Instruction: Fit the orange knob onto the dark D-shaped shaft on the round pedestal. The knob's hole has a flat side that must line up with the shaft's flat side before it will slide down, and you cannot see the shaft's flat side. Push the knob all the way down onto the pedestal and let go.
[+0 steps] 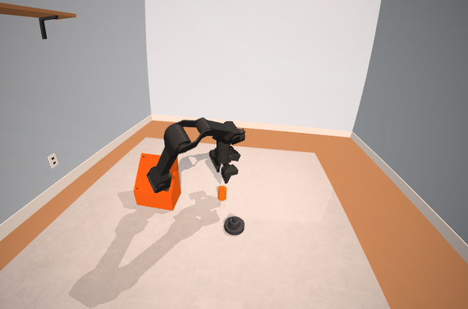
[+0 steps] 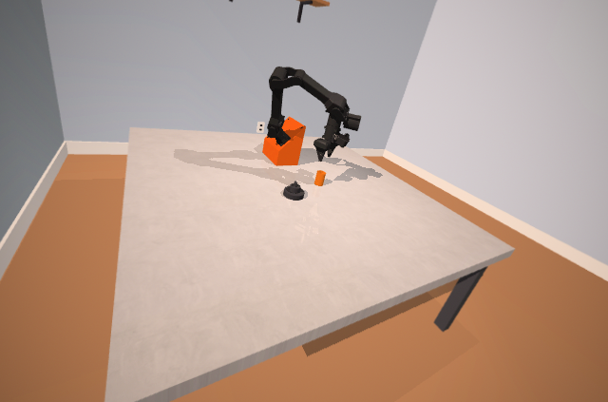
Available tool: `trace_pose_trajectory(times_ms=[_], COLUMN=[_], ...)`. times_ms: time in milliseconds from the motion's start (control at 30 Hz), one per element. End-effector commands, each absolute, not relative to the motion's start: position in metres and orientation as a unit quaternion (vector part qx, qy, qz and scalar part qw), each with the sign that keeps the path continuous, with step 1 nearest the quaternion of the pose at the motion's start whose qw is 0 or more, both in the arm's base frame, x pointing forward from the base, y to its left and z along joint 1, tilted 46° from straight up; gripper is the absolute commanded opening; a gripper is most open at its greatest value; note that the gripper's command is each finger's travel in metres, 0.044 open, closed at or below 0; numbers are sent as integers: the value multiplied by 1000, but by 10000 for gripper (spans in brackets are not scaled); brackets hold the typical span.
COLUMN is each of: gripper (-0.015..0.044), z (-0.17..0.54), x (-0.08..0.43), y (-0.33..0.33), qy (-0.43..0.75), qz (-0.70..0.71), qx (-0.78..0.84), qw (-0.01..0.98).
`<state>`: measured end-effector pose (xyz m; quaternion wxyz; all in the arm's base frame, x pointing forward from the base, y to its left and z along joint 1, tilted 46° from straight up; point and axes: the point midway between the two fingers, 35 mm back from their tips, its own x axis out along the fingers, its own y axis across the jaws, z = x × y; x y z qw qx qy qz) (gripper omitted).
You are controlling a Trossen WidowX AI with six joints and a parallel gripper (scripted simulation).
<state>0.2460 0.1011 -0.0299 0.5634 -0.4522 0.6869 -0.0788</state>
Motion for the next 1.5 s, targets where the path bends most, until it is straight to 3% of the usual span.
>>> trace_pose_trajectory(times_ms=[0,1467], gripper=[440,440], z=[-30,-86], x=[248,254], y=[102,46], qy=[652,641], qz=[-220,-249], qx=[-325,-295], qw=[649,663])
